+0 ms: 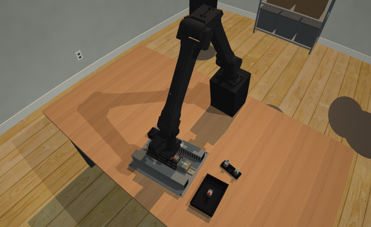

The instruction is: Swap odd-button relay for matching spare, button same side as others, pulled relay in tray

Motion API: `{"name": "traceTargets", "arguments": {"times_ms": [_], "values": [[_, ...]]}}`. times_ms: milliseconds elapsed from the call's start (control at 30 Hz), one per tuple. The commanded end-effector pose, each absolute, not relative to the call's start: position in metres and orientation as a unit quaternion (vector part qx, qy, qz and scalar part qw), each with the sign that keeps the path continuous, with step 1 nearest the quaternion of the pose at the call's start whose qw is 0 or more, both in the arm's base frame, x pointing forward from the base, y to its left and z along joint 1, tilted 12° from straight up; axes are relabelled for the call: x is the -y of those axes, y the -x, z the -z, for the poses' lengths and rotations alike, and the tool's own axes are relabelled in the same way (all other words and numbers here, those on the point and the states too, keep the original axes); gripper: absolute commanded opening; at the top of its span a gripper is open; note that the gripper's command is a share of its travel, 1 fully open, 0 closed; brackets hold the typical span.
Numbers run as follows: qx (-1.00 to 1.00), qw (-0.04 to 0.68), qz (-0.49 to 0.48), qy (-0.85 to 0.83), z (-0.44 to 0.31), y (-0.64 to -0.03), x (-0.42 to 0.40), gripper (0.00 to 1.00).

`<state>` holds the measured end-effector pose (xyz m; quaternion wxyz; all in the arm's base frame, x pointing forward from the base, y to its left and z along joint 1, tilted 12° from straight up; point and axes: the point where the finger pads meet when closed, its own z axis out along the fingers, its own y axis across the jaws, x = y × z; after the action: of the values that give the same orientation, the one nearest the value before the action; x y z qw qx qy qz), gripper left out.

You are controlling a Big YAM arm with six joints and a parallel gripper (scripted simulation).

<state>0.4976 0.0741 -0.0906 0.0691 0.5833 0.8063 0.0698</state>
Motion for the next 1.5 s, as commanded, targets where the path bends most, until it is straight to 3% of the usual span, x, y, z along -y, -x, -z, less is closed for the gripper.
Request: {"name": "traceTargets", "arguments": {"times_ms": [0,1467], "values": [[-0.803,0.081,-0.081,-0.584,0.0824,-0.5104,-0.0779,0.0],[-0.804,0.078,-0.079,-0.585,0.0885,-0.5101,-0.0779,0.0]]}}
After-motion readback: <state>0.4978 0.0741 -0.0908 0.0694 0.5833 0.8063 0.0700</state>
